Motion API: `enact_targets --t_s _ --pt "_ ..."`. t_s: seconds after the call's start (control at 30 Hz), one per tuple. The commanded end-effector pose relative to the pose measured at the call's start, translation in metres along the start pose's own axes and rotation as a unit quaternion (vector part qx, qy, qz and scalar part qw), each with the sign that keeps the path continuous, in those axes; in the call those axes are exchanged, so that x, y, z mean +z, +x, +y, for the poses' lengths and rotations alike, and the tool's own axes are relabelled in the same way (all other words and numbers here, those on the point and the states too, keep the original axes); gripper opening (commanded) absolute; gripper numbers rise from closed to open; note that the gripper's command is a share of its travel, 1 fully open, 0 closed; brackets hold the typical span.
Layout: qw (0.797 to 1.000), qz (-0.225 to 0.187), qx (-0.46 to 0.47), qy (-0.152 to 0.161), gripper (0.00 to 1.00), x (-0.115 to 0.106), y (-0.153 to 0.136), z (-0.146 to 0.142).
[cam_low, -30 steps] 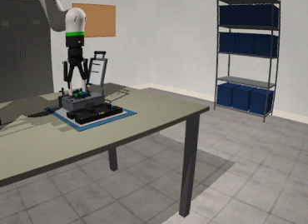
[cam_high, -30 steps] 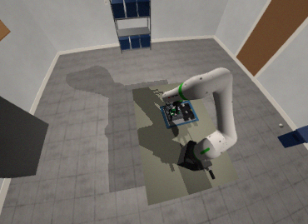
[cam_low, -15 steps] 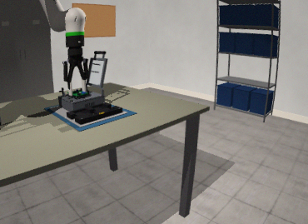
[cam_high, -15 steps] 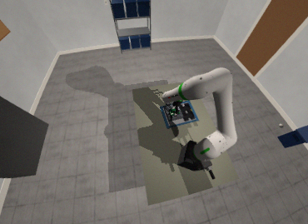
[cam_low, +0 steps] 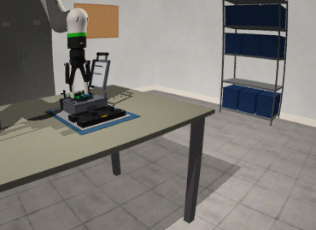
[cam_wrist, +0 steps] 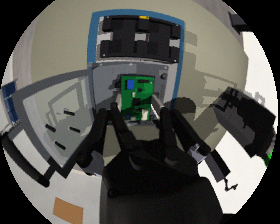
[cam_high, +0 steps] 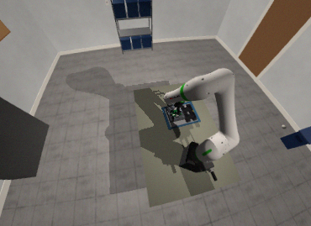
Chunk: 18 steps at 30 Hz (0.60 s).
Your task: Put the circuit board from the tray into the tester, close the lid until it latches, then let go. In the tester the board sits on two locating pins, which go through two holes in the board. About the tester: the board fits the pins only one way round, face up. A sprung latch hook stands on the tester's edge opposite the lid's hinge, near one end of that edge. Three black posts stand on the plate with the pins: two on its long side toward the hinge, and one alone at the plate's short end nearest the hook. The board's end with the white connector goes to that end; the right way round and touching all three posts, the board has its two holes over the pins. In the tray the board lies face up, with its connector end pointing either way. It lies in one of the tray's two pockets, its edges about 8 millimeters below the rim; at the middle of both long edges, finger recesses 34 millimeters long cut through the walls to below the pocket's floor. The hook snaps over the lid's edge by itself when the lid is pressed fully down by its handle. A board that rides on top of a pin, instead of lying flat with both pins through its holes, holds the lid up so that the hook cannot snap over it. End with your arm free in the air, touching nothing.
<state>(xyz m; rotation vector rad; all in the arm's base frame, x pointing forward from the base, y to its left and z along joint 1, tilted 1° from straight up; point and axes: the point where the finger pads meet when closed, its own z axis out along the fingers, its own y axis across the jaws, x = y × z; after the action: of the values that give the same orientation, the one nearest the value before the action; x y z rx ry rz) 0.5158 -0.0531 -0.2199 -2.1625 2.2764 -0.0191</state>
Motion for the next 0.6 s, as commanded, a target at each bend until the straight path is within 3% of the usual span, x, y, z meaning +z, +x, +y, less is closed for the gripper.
enact_targets --t_s 0.0,0.57 --pt "1.000 0.000 0.000 0.000 0.46 -0.0001 0.0001 -0.0002" --pt "1.000 0.000 0.000 0.000 0.46 0.0013 0.0001 -0.0002"
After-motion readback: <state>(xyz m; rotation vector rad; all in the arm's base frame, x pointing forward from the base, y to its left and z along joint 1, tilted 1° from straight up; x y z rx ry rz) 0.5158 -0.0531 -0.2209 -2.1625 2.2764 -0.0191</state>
